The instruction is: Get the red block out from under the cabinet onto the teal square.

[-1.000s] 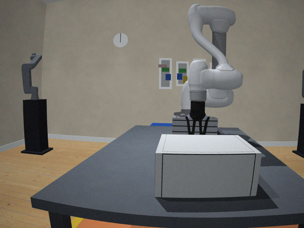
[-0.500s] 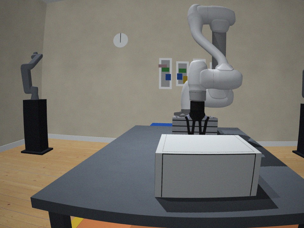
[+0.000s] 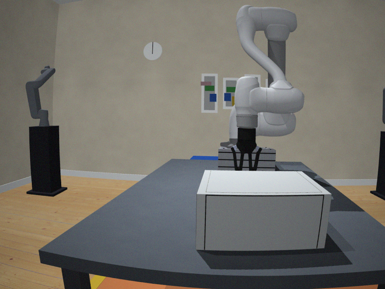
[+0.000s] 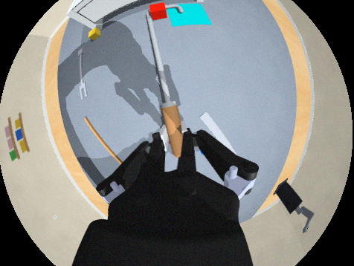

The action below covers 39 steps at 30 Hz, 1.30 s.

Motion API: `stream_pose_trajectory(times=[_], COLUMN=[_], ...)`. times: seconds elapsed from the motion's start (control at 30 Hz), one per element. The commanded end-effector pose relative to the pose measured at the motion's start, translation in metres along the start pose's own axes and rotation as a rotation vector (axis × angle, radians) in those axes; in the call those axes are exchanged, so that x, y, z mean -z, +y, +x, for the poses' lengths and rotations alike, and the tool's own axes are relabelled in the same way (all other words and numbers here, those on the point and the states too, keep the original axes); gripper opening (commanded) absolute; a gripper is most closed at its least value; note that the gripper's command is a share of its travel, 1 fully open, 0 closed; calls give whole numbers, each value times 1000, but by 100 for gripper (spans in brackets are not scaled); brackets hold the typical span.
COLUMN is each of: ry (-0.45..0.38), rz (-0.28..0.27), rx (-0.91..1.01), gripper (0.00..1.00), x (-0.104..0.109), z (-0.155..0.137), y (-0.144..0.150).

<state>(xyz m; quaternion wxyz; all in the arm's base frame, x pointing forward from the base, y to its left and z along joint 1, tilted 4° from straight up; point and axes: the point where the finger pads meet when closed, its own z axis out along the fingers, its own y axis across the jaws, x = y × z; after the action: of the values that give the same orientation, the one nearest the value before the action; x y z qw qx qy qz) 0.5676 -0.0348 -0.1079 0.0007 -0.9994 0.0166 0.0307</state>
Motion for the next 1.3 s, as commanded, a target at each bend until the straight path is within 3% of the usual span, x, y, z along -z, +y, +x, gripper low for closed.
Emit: stream_pose_trajectory(times=[0.0, 1.27], ry=[0, 0], rz=[0, 0], rx=[0, 1], gripper=[0, 0], x=[0, 0], z=[-1, -10], y=[5, 64])
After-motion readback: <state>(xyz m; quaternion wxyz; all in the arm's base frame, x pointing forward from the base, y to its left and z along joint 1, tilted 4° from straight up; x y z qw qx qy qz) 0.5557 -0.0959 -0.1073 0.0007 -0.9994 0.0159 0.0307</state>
